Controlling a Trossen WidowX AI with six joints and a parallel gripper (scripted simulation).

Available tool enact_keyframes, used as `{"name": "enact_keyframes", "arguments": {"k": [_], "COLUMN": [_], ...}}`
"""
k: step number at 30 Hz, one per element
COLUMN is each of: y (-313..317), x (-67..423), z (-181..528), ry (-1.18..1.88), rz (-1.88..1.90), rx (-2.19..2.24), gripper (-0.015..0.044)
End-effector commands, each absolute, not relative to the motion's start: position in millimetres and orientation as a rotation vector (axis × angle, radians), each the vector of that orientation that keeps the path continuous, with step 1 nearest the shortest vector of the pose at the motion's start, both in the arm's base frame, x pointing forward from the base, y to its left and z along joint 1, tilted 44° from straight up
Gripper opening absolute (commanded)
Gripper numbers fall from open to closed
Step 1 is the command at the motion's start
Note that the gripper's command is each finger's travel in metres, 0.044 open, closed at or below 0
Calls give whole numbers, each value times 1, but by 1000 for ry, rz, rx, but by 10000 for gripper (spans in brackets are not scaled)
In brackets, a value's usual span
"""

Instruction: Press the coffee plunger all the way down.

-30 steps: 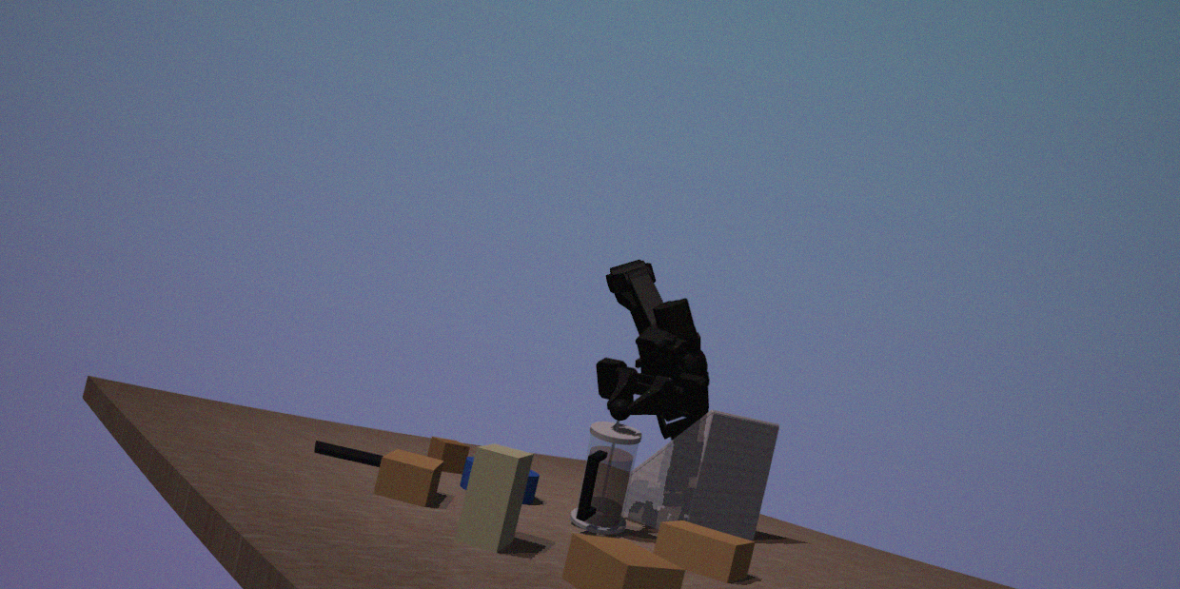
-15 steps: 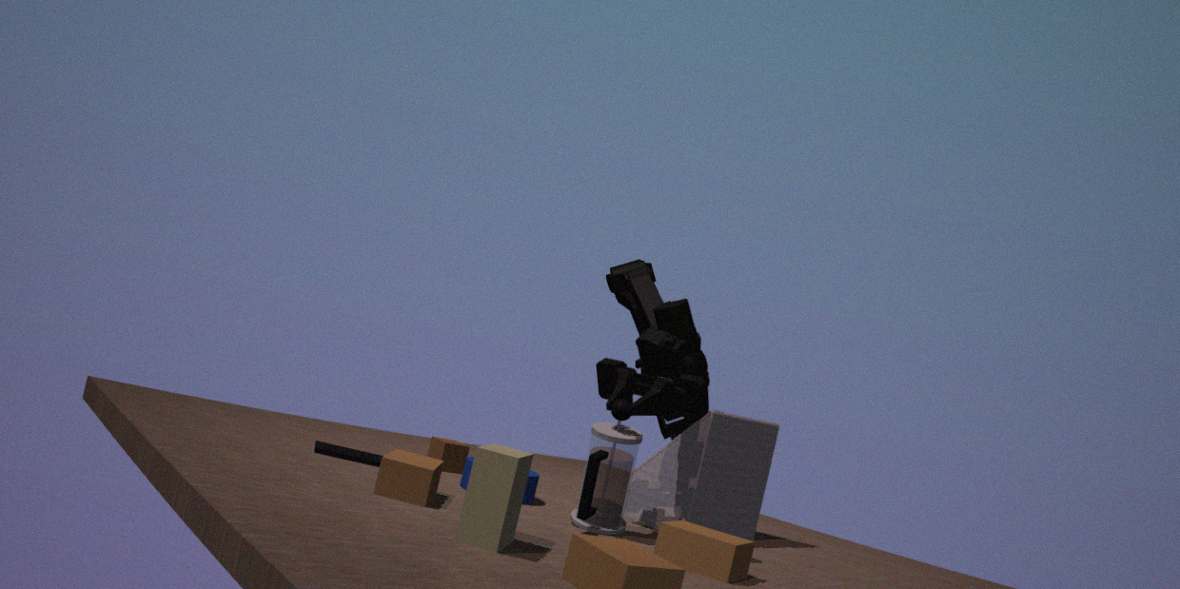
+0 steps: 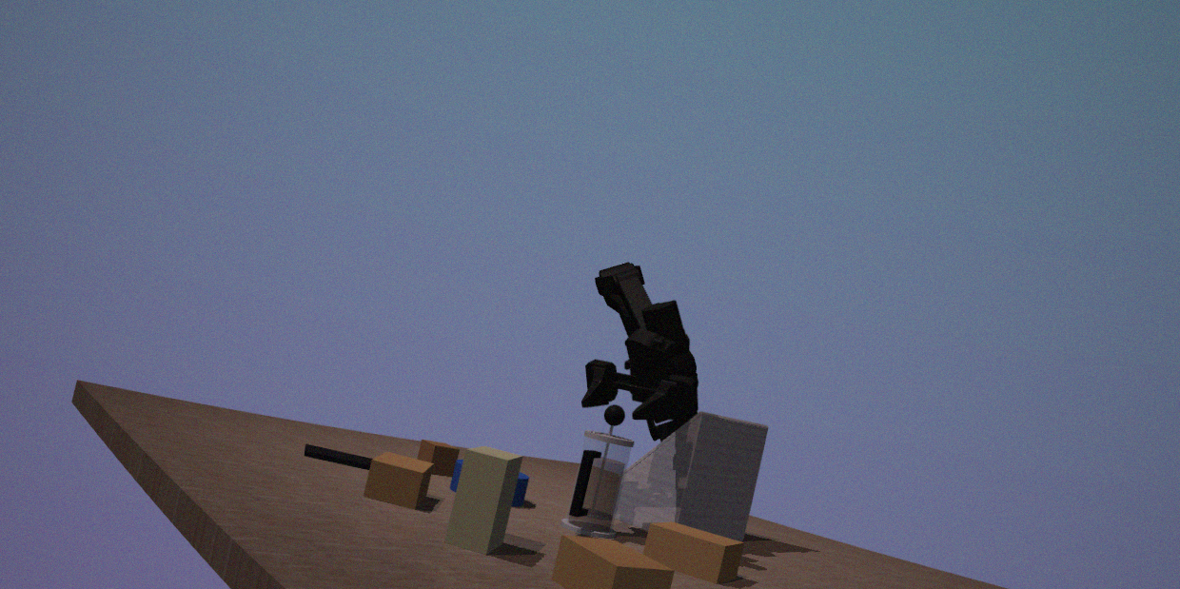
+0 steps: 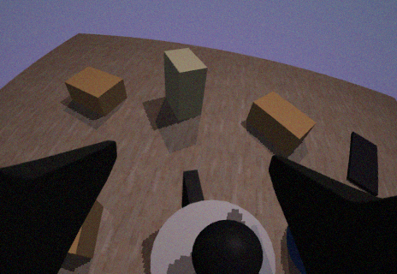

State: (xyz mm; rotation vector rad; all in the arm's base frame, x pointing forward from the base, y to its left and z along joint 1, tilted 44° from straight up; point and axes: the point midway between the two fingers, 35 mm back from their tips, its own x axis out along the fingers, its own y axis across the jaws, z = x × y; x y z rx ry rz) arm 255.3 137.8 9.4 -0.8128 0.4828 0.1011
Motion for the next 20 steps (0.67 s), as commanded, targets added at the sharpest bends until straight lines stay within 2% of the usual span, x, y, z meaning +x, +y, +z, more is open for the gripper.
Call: {"name": "enact_keyframes", "arguments": {"k": [1, 14, 20], "y": [148, 168, 168], "x": [257, 214, 213], "z": [18, 79, 80], "ry": [455, 504, 503], "rz": [129, 97, 97], "rx": [-793, -824, -825], "gripper": [440, 440, 440]}}
